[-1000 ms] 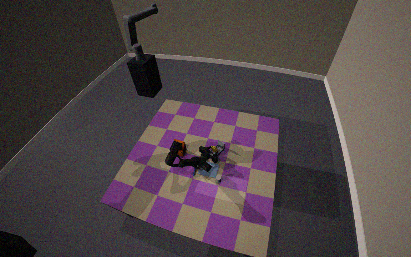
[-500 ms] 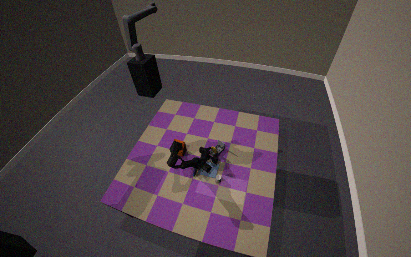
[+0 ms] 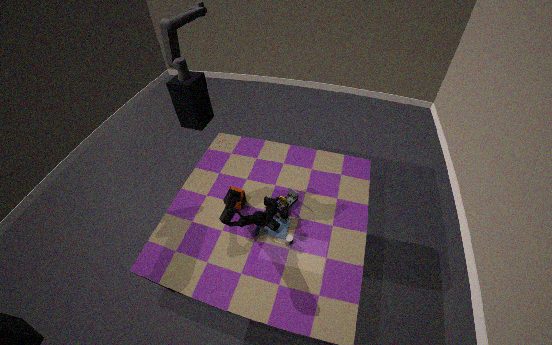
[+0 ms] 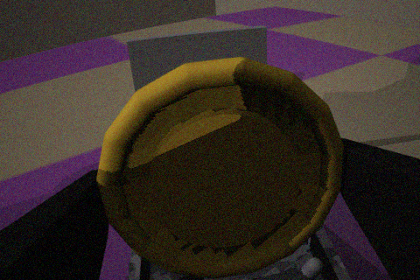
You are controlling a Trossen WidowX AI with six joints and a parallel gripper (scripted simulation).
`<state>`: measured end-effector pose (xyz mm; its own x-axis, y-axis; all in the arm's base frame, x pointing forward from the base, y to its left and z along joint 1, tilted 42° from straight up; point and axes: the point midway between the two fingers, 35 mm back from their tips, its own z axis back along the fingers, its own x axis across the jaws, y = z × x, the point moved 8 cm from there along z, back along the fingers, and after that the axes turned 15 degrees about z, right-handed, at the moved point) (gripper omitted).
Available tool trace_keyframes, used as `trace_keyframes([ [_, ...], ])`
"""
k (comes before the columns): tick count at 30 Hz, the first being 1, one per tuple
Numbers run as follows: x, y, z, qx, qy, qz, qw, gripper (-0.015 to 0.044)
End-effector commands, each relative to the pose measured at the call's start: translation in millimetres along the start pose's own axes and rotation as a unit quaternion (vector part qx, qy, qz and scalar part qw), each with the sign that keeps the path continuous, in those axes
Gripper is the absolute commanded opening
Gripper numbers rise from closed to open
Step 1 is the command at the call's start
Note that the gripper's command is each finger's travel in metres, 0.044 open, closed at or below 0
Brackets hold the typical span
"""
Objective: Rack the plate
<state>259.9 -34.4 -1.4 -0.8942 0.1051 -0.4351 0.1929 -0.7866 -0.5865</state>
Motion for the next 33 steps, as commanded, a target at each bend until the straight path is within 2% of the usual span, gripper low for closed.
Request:
trace_keyframes([
  [1, 0.0, 0.0, 0.0, 0.0, 0.0, 0.0, 1.0, 0.0341],
  [3, 0.0, 0.0, 0.0, 0.0, 0.0, 0.0, 1.0, 0.0394],
  [4, 0.0, 0.0, 0.0, 0.0, 0.0, 0.0, 1.0, 0.04],
  [13, -4.1, -7.4, 0.3, 0.001, -0.001, 0.0, 1.0, 0.04],
  [22, -37.7, -108.3, 8.2, -0.001, 0.001, -0.002, 1.0, 0.04],
  [28, -40.2, -111.3, 7.3, 0.004, -0.004, -0.011, 1.0, 0.04],
  [33, -41.6, -120.5, 2.4, 0.046, -0.036, -0.067, 0.996, 0.04],
])
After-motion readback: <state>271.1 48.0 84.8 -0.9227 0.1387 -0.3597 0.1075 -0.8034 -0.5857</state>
